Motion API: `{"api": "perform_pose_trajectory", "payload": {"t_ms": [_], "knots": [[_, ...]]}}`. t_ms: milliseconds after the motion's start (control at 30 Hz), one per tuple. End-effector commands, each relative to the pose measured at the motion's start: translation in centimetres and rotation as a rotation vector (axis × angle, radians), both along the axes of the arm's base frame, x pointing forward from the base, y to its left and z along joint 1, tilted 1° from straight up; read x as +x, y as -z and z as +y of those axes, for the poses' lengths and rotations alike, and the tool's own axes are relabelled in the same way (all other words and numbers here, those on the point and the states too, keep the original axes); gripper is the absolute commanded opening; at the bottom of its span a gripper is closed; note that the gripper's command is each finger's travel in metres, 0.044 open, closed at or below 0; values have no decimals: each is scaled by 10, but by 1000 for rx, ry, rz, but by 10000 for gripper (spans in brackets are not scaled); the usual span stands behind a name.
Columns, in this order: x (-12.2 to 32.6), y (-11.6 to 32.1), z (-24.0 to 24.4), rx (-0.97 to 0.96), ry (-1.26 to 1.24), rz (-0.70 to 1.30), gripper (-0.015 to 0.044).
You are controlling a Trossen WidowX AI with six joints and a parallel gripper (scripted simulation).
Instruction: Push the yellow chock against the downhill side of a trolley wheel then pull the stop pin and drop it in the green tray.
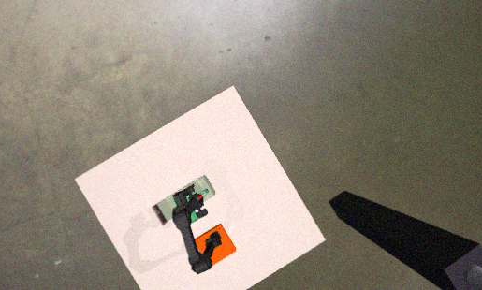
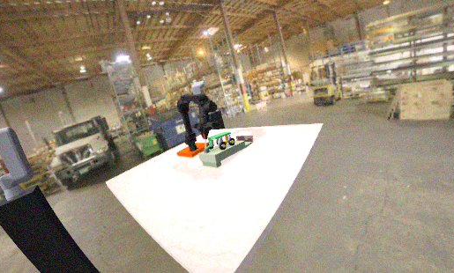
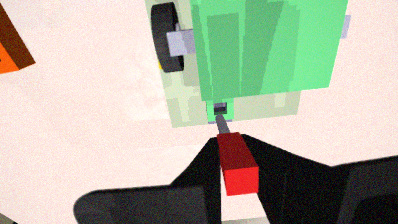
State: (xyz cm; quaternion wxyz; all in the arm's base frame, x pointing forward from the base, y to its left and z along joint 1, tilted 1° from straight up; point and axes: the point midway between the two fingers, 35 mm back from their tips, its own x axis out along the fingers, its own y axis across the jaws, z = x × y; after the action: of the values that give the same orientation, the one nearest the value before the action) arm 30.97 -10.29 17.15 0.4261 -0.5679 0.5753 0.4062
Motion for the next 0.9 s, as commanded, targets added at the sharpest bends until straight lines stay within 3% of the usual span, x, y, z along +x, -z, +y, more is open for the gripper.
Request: {"api": "perform_pose_trajectory", "payload": {"t_ms": [0, 867], "knots": [[1, -5, -1, -5, 3, -4, 0], [1, -14, -31, -8, 3, -4, 0]]}}
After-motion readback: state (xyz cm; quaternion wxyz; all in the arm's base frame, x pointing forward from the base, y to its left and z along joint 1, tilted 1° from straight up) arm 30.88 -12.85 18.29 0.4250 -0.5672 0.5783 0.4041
